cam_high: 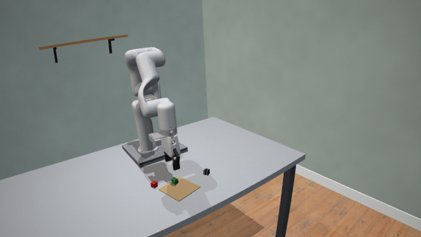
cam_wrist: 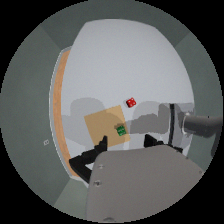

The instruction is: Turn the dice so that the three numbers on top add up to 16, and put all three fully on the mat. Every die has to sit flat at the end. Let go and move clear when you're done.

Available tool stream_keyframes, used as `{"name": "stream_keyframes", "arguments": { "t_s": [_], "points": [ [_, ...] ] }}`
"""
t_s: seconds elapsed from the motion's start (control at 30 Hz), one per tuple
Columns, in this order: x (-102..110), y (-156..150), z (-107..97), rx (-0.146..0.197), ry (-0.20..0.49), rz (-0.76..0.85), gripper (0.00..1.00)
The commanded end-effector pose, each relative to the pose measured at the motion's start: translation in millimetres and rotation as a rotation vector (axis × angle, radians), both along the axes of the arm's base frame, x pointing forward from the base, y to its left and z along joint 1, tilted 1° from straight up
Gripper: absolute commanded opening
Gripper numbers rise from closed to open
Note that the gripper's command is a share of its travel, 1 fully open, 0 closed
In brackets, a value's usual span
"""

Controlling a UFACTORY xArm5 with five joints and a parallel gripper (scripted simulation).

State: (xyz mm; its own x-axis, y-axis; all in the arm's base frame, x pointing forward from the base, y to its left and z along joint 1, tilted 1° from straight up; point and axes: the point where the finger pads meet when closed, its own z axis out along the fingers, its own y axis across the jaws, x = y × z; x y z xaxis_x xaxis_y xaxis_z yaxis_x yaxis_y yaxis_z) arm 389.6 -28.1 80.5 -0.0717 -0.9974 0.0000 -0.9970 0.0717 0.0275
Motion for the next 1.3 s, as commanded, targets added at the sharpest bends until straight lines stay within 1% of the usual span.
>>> {"name": "stream_keyframes", "arguments": {
  "t_s": [0.0, 0.27, 0.43, 0.53, 0.6, 0.67, 0.7, 0.73, 0.77, 0.8, 0.83, 0.9, 1.0, 1.03, 1.07, 1.13, 1.27],
  "points": [
    [1.4, -0.1, 1.3, 0.0, -0.004, 0.0, 1.0],
    [1.4, 0.1, 1.3, 0.0, -0.004, 0.003, 1.0],
    [2.2, 2.4, 1.1, 0.0, -0.004, 0.035, 1.0],
    [4.4, 9.1, 0.7, 0.002, -0.004, 0.128, 1.0],
    [6.5, 16.4, 0.2, 0.005, -0.004, 0.229, 1.0],
    [7.8, 20.8, 0.0, 0.006, -0.005, 0.288, 1.0],
    [7.8, 21.0, -0.1, 0.006, -0.005, 0.291, 1.0],
    [9.1, 25.8, -0.4, 0.007, -0.005, 0.356, 1.0],
    [9.2, 26.1, -0.4, 0.007, -0.005, 0.36, 1.0],
    [10.4, 30.6, -0.7, 0.009, -0.005, 0.421, 1.0],
    [10.6, 31.8, -0.8, 0.009, -0.005, 0.437, 1.0],
    [12.1, 37.8, -1.2, 0.011, -0.005, 0.518, 1.0],
    [12.1, 38.0, -1.2, 0.011, -0.005, 0.52, 1.0],
    [13.5, 44.7, -1.6, 0.012, -0.005, 0.608, 1.0],
    [14.4, 48.7, -1.9, 0.014, -0.005, 0.662, 1.0],
    [14.9, 51.7, -2.1, 0.014, -0.005, 0.702, 1.0],
    [16.9, 62.9, -2.9, 0.018, -0.005, 0.848, 1.0]
  ]
}}
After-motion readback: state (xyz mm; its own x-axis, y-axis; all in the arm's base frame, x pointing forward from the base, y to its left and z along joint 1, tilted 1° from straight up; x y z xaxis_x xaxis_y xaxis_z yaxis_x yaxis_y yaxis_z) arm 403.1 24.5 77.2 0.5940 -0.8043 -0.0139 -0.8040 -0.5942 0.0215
